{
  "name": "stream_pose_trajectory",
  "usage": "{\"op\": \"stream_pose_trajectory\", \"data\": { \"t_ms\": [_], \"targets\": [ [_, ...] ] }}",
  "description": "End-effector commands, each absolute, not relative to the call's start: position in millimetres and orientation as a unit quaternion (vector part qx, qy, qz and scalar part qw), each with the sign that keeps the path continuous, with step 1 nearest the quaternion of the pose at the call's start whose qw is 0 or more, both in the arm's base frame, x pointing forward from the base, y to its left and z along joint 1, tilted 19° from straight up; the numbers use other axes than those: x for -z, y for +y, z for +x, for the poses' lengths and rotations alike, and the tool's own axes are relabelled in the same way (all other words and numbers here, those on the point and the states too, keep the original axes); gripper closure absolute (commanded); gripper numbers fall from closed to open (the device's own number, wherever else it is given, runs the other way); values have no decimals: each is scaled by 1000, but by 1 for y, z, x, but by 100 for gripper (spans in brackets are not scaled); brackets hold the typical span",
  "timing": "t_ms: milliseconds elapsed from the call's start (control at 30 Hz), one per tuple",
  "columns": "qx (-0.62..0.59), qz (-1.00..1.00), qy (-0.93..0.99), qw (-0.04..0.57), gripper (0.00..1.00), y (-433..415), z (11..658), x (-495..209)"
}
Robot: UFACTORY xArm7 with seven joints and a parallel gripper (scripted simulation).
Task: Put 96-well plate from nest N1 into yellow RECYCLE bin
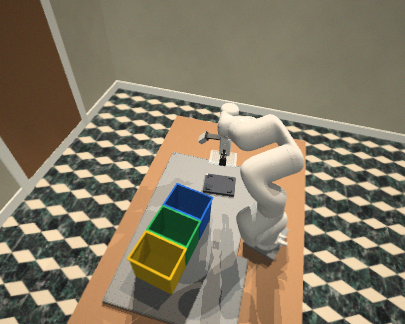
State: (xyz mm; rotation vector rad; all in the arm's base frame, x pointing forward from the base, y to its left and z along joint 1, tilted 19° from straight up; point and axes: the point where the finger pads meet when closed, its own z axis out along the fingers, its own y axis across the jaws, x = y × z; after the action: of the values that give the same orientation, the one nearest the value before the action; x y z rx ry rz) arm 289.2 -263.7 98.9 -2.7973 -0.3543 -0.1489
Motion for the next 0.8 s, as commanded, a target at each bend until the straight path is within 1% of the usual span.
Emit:
{"op": "stream_pose_trajectory", "data": {
  "t_ms": [0, 767],
  "targets": [
    [53, -978, -124, 157, 100, -268, 289, -108],
    [53, -978, -124, 157, 100, -275, 288, -128]
  ]
}}
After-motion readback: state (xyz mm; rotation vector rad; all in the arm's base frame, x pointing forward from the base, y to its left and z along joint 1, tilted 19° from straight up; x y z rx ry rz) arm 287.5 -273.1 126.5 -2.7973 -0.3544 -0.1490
